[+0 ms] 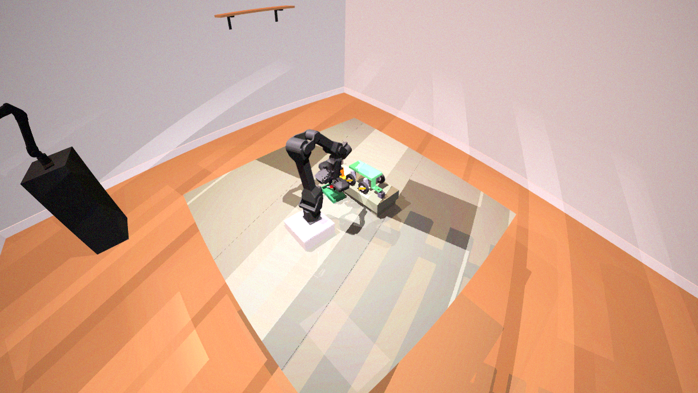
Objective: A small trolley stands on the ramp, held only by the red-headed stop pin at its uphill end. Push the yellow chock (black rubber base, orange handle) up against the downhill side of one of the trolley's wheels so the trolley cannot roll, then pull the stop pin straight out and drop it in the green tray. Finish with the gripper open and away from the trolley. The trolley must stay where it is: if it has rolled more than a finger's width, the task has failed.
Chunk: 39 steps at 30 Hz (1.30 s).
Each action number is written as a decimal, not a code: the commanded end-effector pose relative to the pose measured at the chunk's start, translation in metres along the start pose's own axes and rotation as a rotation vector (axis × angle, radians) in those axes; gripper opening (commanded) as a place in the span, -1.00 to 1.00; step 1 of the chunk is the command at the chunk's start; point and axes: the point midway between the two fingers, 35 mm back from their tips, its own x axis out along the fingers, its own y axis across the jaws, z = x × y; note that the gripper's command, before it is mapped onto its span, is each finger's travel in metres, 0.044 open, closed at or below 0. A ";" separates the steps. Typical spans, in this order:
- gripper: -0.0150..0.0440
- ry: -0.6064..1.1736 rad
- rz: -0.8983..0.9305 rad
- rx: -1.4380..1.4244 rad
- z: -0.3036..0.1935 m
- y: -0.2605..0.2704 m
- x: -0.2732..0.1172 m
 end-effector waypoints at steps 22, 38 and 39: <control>0.15 -0.002 -0.003 -0.003 0.000 0.012 0.007; 0.15 -0.002 -0.002 -0.003 0.002 0.019 0.013; 0.15 -0.002 -0.002 -0.003 0.002 0.020 0.013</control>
